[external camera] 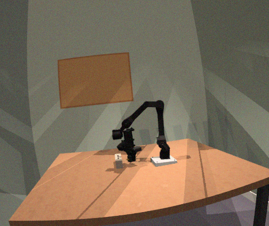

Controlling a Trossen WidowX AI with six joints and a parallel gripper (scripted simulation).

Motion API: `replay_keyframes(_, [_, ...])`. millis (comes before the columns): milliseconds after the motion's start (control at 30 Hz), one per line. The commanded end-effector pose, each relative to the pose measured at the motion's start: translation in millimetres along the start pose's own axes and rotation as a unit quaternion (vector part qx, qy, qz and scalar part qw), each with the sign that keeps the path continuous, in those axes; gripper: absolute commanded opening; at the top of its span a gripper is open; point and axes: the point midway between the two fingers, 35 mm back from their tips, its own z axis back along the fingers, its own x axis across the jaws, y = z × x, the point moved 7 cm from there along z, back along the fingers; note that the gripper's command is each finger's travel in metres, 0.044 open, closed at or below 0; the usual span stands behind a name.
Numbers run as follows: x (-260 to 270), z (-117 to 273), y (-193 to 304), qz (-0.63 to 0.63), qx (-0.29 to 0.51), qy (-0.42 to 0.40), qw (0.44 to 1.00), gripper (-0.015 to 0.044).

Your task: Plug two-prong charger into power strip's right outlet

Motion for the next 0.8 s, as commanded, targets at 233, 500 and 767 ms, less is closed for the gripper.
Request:
replay_keyframes(233, [-15,-6,15,-0.065,0.003,-0.003,0.998,0.0])
replay_keyframes(500, [-24,-9,25,-0.11,0.003,-0.006,0.994,0.0])
replay_keyframes(767, [-33,-13,37,-0.154,0.004,-0.009,0.988,0.0])
